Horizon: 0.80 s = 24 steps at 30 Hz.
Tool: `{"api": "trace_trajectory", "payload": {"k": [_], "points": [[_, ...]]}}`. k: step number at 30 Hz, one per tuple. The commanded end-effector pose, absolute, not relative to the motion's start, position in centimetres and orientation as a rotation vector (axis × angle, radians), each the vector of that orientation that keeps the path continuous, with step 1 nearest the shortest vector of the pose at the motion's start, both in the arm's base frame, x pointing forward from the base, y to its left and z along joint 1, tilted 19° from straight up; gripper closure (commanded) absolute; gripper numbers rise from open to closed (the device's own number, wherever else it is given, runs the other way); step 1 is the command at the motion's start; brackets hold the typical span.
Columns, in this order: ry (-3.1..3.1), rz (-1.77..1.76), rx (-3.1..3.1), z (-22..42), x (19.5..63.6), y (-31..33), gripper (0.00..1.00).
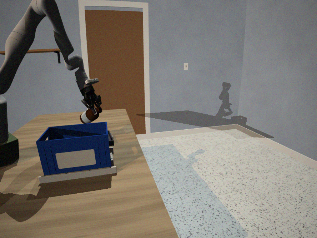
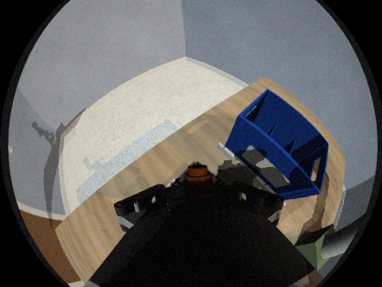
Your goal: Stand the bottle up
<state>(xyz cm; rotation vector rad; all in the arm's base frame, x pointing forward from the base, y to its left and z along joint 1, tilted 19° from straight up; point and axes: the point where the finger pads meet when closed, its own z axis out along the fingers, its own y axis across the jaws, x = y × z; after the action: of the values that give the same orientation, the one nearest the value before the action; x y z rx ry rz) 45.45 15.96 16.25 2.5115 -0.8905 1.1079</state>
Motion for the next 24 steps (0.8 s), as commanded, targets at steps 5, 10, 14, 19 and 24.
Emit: {"api": "trace_trajectory", "payload": {"k": [5, 10, 14, 19, 24], "points": [[-0.876, 1.139, 2.491, 16.39, 45.34, 15.93, 1.00], [-0.877, 1.141, 2.491, 16.46, 45.36, 15.97, 1.00], [-0.877, 1.141, 2.491, 16.46, 45.36, 15.97, 1.00], [-0.877, 1.141, 2.491, 16.46, 45.37, 15.98, 1.00], [-0.877, 1.141, 2.491, 16.47, 45.37, 15.98, 1.00]]}}
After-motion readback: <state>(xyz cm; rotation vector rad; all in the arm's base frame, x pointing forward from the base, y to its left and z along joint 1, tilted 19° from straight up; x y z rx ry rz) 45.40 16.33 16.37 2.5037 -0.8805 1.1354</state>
